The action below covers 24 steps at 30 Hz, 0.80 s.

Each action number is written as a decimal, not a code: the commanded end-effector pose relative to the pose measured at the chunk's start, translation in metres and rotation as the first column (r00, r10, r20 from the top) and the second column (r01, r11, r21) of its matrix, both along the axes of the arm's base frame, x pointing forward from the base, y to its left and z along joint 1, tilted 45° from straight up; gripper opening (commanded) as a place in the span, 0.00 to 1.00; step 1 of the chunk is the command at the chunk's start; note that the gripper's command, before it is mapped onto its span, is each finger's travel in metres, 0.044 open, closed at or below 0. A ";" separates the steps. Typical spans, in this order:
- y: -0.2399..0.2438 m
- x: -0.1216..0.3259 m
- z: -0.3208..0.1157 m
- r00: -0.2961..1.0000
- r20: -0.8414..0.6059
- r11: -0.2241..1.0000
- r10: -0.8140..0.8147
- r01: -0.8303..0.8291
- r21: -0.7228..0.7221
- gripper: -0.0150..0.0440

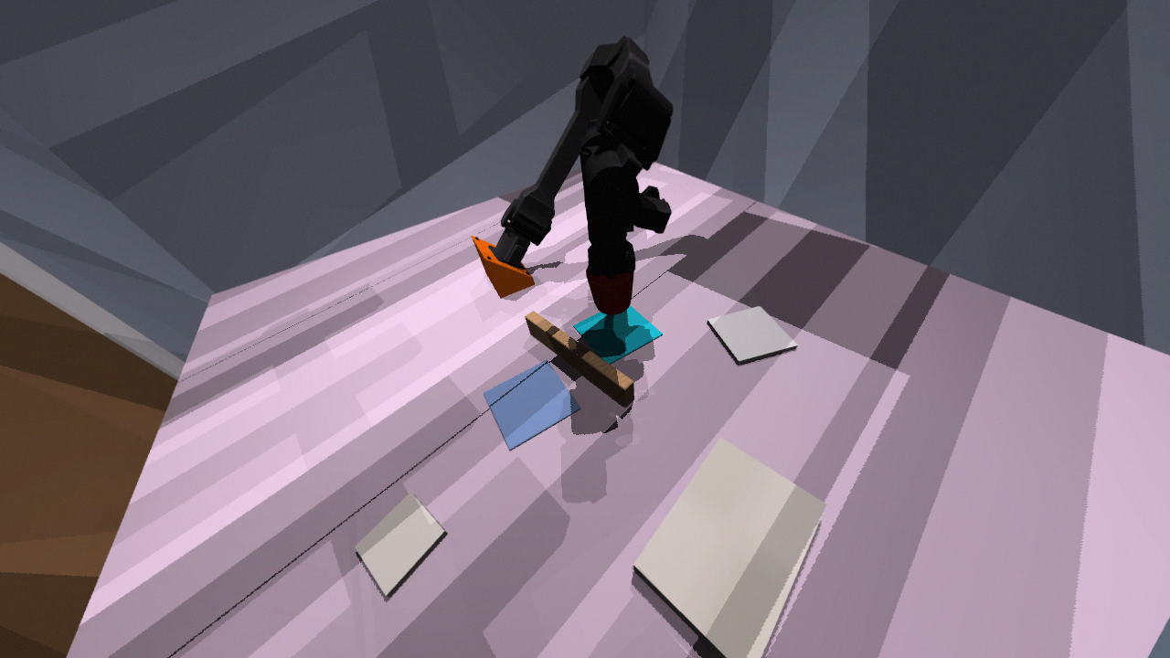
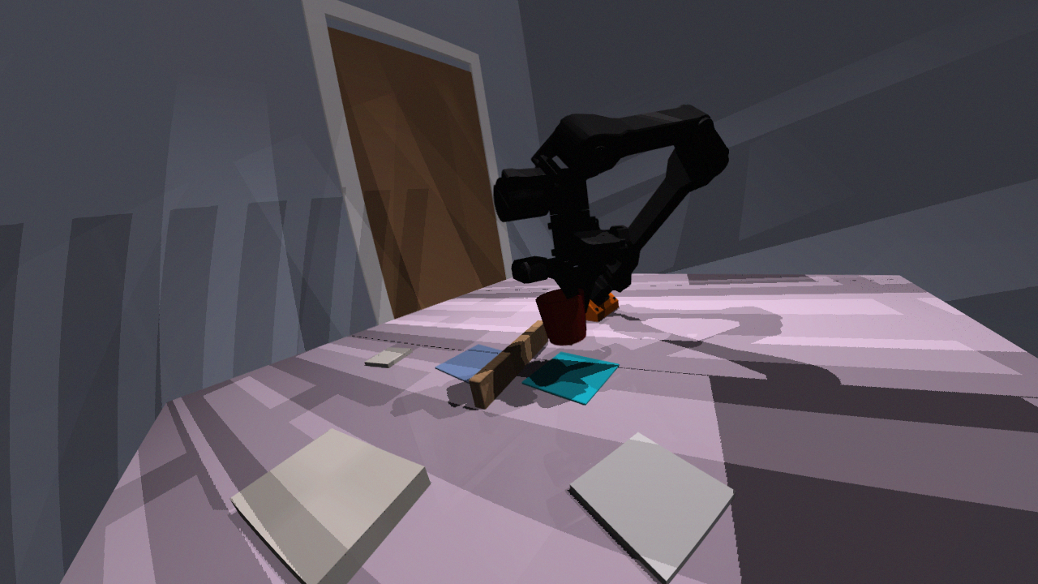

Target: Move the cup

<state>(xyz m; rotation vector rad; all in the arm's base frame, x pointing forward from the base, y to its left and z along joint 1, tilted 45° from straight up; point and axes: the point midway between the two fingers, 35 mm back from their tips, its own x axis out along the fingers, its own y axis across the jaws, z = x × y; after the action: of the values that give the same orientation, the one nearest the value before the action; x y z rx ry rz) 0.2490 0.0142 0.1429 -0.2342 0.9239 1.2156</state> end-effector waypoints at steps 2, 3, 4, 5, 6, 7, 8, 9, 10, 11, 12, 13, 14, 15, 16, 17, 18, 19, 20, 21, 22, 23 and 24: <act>0.004 0.001 -0.003 1.000 0.002 1.000 -0.004 0.004 0.003 0.25; 0.005 0.001 -0.004 1.000 0.002 1.000 -0.004 0.004 0.003 0.25; 0.005 0.001 -0.005 1.000 0.002 1.000 -0.004 0.004 0.003 0.25; 0.006 0.001 -0.005 1.000 0.002 1.000 -0.004 0.004 0.003 0.25; 0.007 0.001 -0.006 1.000 0.002 1.000 -0.004 0.004 0.003 0.25; 0.008 0.001 -0.007 1.000 0.002 1.000 -0.004 0.004 0.003 0.25; 0.009 0.001 -0.008 1.000 0.002 1.000 -0.004 0.004 0.003 0.25; 0.010 0.001 -0.009 1.000 0.002 1.000 -0.004 0.004 0.003 0.25; 0.010 0.001 -0.010 1.000 0.002 1.000 -0.004 0.004 0.003 0.25; 0.011 0.001 -0.010 1.000 0.002 1.000 -0.004 0.004 0.003 0.25; 0.012 0.002 -0.011 1.000 0.002 1.000 -0.004 0.004 0.003 0.25; 0.013 0.002 -0.012 1.000 0.002 1.000 -0.004 0.004 0.003 0.25; 0.014 0.002 -0.013 1.000 0.002 1.000 -0.004 0.004 0.003 0.25; 0.015 0.002 -0.014 1.000 0.002 1.000 -0.004 0.004 0.003 0.25; 0.015 0.002 -0.014 1.000 0.003 1.000 -0.004 0.004 0.003 0.25; 0.016 0.002 -0.015 1.000 0.003 1.000 -0.004 0.004 0.003 0.25; 0.017 0.002 -0.016 1.000 0.003 1.000 -0.004 0.004 0.003 0.25; 0.018 0.002 -0.017 1.000 0.003 1.000 -0.004 0.004 0.003 0.25; 0.019 0.002 -0.018 1.000 0.003 1.000 -0.004 0.004 0.003 0.25; 0.020 0.002 -0.019 1.000 0.003 1.000 -0.004 0.004 0.003 0.25; 0.021 0.002 -0.019 1.000 0.003 1.000 -0.004 0.004 0.003 0.25; 0.022 0.002 -0.020 1.000 0.003 1.000 -0.004 0.004 0.003 0.25; 0.023 0.002 -0.021 1.000 0.003 1.000 -0.004 0.004 0.003 0.25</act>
<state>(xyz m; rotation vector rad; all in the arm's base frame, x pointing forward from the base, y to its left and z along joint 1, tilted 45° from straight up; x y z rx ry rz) 0.2510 0.0343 0.1232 -0.2352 0.9232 1.2145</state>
